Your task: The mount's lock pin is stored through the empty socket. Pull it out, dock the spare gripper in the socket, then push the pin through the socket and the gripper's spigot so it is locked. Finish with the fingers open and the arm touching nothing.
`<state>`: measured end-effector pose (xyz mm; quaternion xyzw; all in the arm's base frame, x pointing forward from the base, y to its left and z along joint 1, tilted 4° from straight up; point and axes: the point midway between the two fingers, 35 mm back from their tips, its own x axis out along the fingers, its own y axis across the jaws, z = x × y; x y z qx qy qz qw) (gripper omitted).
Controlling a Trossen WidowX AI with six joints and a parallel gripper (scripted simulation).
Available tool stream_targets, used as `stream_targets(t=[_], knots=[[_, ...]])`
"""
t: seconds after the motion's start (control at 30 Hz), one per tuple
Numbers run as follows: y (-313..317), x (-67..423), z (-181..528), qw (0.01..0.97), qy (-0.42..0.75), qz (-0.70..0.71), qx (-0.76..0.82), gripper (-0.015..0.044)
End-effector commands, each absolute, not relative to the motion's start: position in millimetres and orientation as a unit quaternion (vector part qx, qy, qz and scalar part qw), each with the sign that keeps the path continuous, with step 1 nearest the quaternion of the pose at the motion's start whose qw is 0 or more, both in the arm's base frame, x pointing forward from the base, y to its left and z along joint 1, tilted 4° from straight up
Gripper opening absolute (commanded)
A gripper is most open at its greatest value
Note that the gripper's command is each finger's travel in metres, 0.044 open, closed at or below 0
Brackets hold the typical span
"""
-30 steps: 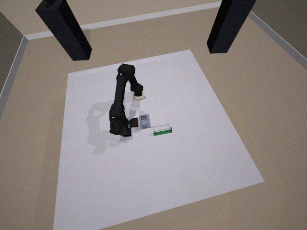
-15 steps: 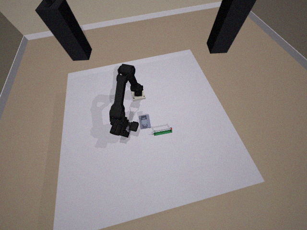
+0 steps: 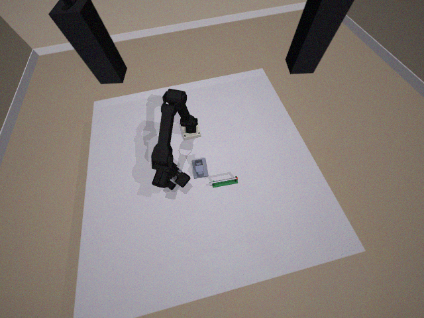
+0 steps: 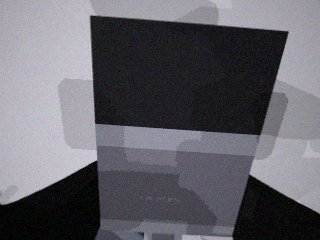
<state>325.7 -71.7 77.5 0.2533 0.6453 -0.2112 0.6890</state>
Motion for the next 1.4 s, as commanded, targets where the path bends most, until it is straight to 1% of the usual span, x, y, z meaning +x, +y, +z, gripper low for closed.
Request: stream_targets(t=[0.0,0.67,1.37], knots=[[-72.0,327.7,79.1,0.68,0.635,-0.237,0.28,0.0],[-69.8,331.4,80.6,0.593,0.558,-0.383,0.437,0.0],[-67.7,335.2,82.1,0.463,0.441,-0.512,0.573,0.0]])
